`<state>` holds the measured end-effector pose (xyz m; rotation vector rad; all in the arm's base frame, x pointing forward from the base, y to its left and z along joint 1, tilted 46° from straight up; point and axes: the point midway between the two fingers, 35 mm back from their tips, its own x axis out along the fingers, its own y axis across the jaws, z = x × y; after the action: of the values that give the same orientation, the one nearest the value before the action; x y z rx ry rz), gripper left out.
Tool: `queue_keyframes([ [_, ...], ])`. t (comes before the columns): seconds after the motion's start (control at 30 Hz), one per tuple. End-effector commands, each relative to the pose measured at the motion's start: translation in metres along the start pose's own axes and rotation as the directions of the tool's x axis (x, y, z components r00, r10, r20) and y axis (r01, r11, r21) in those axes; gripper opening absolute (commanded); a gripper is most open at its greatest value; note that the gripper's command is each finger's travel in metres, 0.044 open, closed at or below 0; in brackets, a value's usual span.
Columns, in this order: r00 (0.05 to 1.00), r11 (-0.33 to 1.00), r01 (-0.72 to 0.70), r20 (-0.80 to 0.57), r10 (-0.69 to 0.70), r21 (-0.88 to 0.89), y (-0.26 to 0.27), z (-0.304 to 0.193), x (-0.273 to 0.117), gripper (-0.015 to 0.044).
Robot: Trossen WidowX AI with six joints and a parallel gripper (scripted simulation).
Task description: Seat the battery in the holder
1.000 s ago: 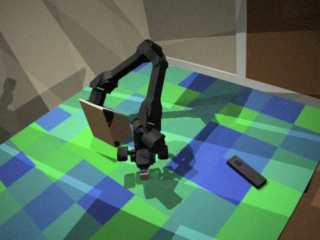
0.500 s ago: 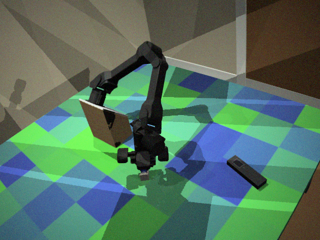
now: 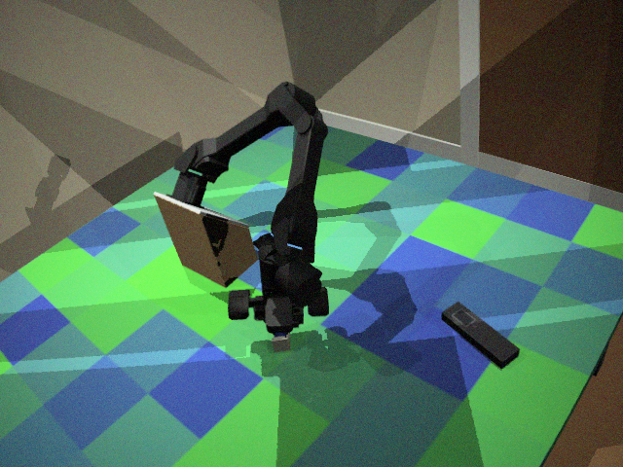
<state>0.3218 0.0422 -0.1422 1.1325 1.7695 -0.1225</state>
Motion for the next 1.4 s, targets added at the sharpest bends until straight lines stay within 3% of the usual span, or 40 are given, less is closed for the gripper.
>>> queue_keyframes([
  [0.0, 1.000, 1.000, -0.001, 0.001, 0.001, -0.003, 0.000, 0.001, 0.000, 0.0071],
  [0.1, 1.000, 1.000, 0.000, 0.000, 0.000, -0.003, 0.000, 0.001, 0.000, 0.0071],
  [0.23, 1.000, 1.000, 0.000, 0.000, 0.000, -0.003, 0.000, 0.001, 0.000, 0.0174],
  [0.67, 1.000, 1.000, 0.000, 0.000, 0.000, 0.000, -0.002, 0.001, -0.015, 0.0174],
  [1.0, 1.000, 1.000, 0.002, 0.003, -0.002, 0.000, -0.013, 0.004, -0.087, 0.0436],
  [1.37, 1.000, 1.000, 0.002, 0.003, -0.002, 0.000, -0.014, 0.003, -0.087, 0.0440],
])
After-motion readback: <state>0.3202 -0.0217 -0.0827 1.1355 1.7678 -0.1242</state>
